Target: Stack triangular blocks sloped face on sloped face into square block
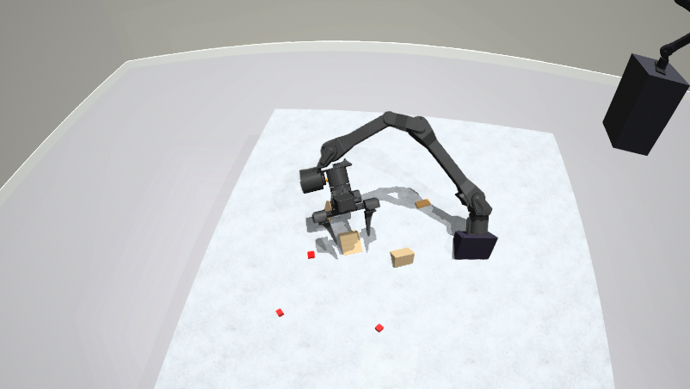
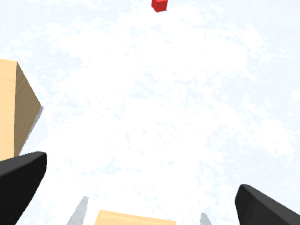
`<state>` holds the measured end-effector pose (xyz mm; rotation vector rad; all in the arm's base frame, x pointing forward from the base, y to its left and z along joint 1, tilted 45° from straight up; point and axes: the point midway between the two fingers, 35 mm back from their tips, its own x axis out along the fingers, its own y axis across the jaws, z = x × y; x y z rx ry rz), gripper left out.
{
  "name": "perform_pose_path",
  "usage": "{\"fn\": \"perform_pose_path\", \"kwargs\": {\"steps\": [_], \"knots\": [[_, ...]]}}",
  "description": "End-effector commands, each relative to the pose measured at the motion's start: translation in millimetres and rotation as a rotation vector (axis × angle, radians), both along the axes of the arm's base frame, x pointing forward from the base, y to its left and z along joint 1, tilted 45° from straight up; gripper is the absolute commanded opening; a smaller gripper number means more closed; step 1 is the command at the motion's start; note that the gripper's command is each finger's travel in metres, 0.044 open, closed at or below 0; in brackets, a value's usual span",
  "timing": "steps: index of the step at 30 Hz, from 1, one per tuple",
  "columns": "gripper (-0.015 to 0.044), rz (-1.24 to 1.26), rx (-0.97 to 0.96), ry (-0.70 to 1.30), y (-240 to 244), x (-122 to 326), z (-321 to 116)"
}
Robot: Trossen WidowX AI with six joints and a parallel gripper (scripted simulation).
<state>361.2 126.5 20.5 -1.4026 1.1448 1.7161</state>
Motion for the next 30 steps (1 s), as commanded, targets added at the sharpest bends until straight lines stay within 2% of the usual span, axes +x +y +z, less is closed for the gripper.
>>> {"fn": "perform_pose_path", "kwargs": {"steps": [1, 5, 7, 12, 15, 18, 20, 30], "knots": [[0.0440, 0.019, 0.020, -0.021, 39.0, -10.4, 38.8], [0.0440, 0.023, 0.021, -0.023, 40.5, -10.8, 39.4], [0.0440, 0.038, -0.050, -0.030, 40.9, -13.7, 30.4], [0.0440, 0.073, -0.605, -0.127, 23.3, -31.8, -8.6], [0.0440, 0.163, -0.894, -0.309, 23.1, -32.6, -17.4], [0.0440, 0.293, -1.087, -0.550, 36.8, -29.0, -20.9], [0.0440, 0.329, -1.119, -0.612, 42.0, -28.1, -21.7], [0.0440, 0.330, -1.130, -0.618, 29.9, -20.1, -25.9]]}}
